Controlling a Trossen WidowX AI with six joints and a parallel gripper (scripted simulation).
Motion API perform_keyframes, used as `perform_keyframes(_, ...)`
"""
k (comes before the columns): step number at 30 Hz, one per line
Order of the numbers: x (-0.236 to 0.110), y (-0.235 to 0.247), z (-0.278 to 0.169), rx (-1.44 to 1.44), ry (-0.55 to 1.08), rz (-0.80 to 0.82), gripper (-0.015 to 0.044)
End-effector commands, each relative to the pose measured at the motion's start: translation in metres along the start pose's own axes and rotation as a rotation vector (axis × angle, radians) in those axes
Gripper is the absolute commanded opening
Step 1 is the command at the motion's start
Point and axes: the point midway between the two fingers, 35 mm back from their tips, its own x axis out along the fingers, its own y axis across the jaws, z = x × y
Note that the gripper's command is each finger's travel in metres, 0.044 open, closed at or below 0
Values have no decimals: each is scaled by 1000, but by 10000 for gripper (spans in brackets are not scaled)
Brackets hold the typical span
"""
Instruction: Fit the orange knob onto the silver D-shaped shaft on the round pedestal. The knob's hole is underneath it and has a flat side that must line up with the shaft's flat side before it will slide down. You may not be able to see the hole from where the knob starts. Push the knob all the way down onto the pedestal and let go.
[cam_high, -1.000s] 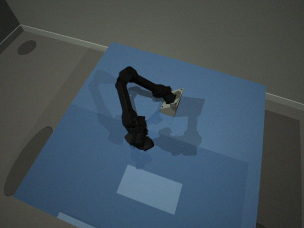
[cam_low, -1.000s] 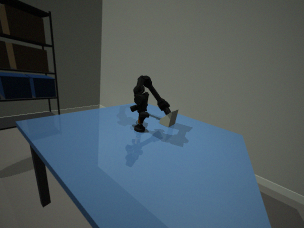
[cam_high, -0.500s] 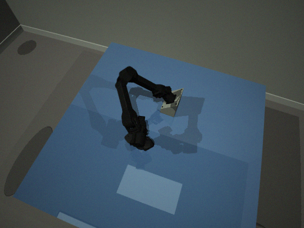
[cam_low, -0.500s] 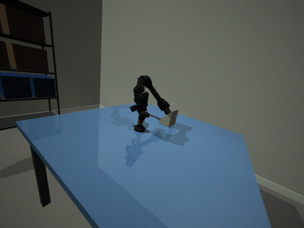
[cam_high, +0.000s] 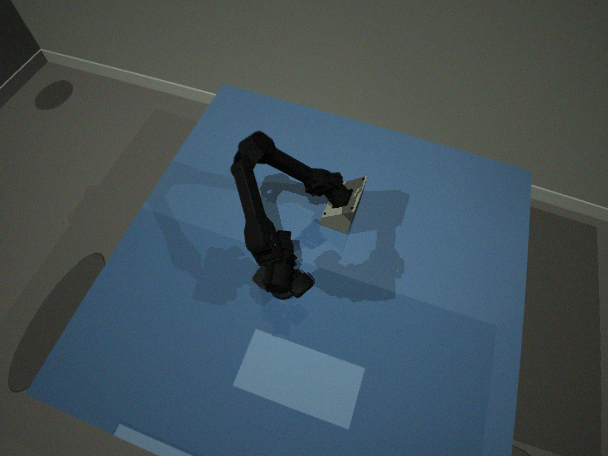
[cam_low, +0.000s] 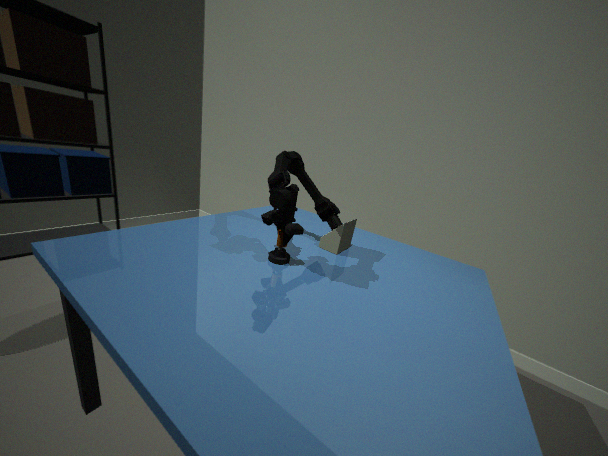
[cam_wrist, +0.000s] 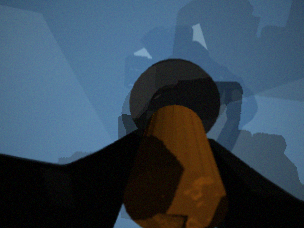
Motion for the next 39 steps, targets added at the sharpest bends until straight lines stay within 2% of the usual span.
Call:
perform_keyframes(1,1,0,0,-5,-2,-2,0)
perform_keyframes(16,-4,1,3,-14,-2,-2,0)
perform_keyframes(24,-2,1,6,-215,-2,-2,0)
perform_keyframes(39,-1,1,2,-215,-2,-2,0)
